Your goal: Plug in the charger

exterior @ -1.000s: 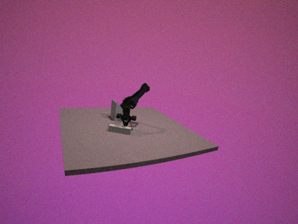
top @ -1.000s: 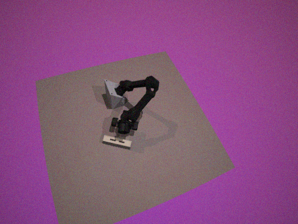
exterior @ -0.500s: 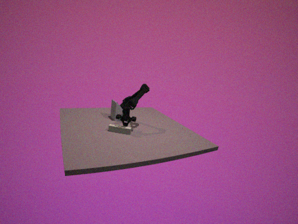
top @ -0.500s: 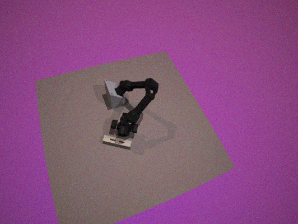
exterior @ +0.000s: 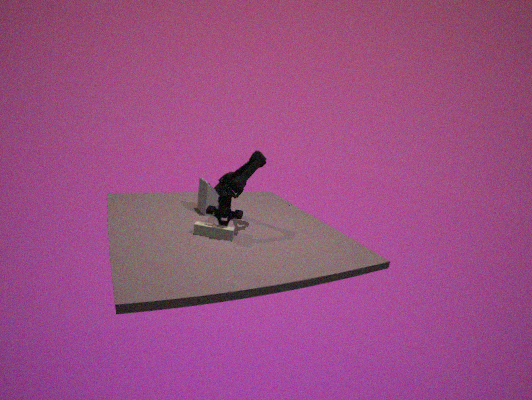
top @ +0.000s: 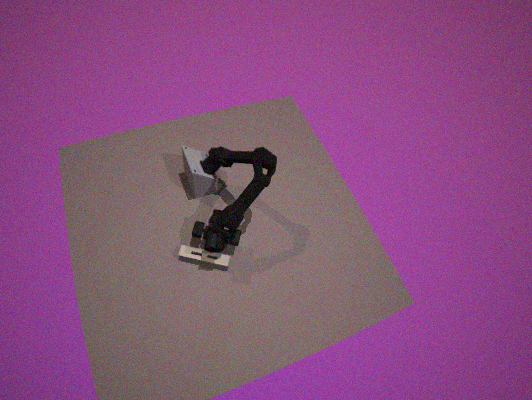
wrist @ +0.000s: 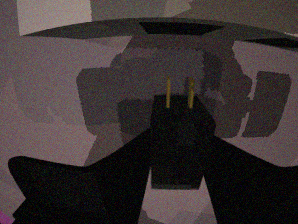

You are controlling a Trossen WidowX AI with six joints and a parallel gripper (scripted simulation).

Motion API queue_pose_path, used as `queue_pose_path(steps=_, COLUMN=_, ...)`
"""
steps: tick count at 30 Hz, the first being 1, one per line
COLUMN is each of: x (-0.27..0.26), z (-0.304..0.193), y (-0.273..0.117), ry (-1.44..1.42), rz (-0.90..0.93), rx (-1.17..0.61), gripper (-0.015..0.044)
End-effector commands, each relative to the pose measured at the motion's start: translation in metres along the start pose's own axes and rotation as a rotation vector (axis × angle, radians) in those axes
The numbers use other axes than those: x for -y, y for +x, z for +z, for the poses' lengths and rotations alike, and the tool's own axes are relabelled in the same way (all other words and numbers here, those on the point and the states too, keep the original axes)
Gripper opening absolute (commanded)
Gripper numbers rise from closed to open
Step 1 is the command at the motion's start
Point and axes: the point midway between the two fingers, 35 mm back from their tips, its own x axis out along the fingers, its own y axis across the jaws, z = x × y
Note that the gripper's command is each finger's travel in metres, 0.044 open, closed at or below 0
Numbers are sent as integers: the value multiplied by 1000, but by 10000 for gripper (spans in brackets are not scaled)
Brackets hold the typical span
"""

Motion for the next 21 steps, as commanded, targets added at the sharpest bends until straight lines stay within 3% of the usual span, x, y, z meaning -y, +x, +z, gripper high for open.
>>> queue_pose_path(steps=1, x=-2, z=5, y=0, ry=8, rz=6, rx=-1, gripper=0)
queue_pose_path(steps=21, x=-3, z=15, y=2, ry=17, rz=7, rx=-1, gripper=0)
